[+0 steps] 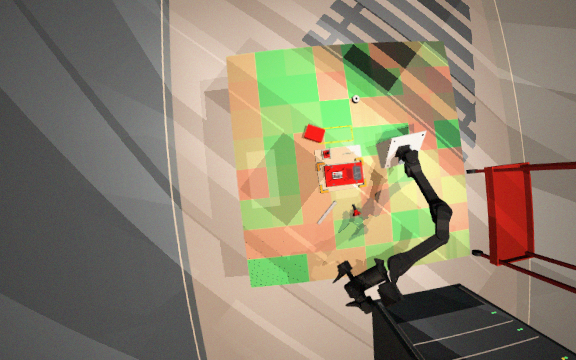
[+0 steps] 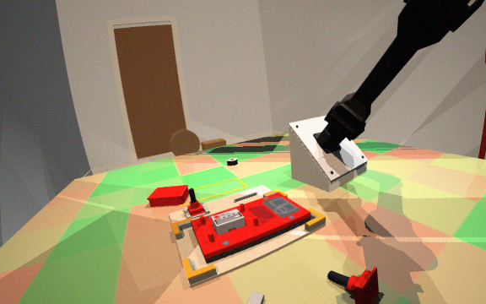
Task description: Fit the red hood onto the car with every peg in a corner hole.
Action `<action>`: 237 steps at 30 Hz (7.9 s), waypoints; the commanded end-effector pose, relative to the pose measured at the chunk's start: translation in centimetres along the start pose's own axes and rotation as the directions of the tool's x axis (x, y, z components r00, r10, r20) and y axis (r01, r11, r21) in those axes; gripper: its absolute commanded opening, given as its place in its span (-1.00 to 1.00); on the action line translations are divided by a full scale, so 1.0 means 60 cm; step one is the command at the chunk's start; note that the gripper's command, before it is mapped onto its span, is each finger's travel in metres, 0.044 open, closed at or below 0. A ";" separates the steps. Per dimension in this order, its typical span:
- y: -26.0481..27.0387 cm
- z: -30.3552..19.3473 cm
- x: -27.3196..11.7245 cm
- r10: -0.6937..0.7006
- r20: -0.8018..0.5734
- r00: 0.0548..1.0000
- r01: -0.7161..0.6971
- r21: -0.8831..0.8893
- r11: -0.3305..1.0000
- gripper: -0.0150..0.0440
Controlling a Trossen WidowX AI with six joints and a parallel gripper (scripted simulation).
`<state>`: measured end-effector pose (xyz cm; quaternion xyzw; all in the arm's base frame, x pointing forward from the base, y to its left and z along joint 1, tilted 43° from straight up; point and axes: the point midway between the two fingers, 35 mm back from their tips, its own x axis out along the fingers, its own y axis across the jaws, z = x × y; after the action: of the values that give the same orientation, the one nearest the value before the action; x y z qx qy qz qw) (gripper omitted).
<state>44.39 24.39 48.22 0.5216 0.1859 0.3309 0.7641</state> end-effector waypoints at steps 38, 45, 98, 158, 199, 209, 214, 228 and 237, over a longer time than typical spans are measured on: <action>-0.703 0.141 -0.151 -0.733 -0.262 0.627 0.736 -0.108 0.668 1.00; -0.804 0.131 -0.230 -0.759 -0.370 0.536 0.789 -0.101 0.606 1.00; -1.050 -0.012 -0.531 -0.516 -0.749 0.415 0.827 0.075 0.557 1.00; -1.082 -0.057 -0.509 -0.515 -0.749 0.416 0.826 0.075 0.558 1.00; -1.098 -0.081 -0.496 -0.514 -0.750 0.417 0.826 0.076 0.559 1.00; -1.099 -0.083 -0.496 -0.515 -0.751 0.413 0.826 0.070 0.560 0.67; -1.099 -0.083 -0.496 -0.515 -0.751 0.413 0.826 0.070 0.560 0.55; -1.089 -0.068 -0.504 -0.515 -0.751 0.413 0.826 0.071 0.559 -0.49; -1.069 -0.039 -0.520 -0.516 -0.751 0.412 0.826 0.070 0.559 -0.49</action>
<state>40.54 -10.18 -14.37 0.4019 0.7103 0.0941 0.5701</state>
